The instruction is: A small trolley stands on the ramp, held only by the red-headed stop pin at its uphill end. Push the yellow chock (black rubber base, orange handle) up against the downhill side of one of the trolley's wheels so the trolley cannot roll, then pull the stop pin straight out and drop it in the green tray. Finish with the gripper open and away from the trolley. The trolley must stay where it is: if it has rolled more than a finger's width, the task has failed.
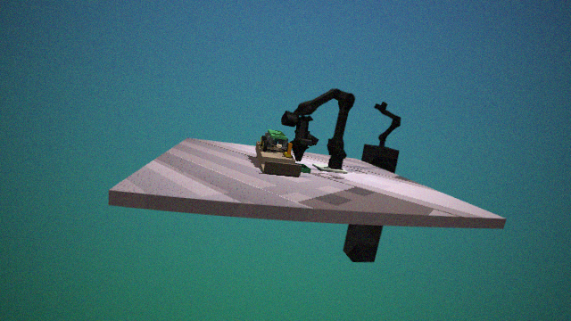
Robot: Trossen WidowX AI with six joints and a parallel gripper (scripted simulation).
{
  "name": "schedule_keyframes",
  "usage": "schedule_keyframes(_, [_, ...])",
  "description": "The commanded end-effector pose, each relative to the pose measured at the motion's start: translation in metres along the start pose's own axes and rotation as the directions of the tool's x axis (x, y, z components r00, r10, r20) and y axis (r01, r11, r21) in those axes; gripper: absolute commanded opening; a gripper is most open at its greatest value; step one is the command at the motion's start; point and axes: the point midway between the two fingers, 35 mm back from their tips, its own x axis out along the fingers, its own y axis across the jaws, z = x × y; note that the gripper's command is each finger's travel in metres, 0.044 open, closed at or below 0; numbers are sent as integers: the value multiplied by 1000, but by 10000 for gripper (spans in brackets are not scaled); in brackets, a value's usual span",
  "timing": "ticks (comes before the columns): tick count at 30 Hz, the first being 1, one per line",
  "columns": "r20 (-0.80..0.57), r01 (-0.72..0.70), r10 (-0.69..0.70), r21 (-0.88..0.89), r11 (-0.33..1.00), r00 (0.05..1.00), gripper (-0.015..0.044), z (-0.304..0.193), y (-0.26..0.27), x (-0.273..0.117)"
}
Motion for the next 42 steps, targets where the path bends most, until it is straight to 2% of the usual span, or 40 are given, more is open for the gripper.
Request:
schedule_keyframes(1, [8,2,-2,-1,1000,1000,190,2,2,3])
schedule_keyframes(6, [8,2,-2,-1,1000,1000,190,2,3,4])
schedule_keyframes(12, [0,0,0,0,1000,1000,340,0,2,1])
schedule_keyframes(21, [5,1,-1,-1,1000,1000,340,1,0,-10])
schedule_keyframes(25, [7,1,-1,-1,1000,1000,440,4,-1,-21])
schedule_keyframes(42, [9,2,-2,-1,1000,1000,440,9,-8,-74])
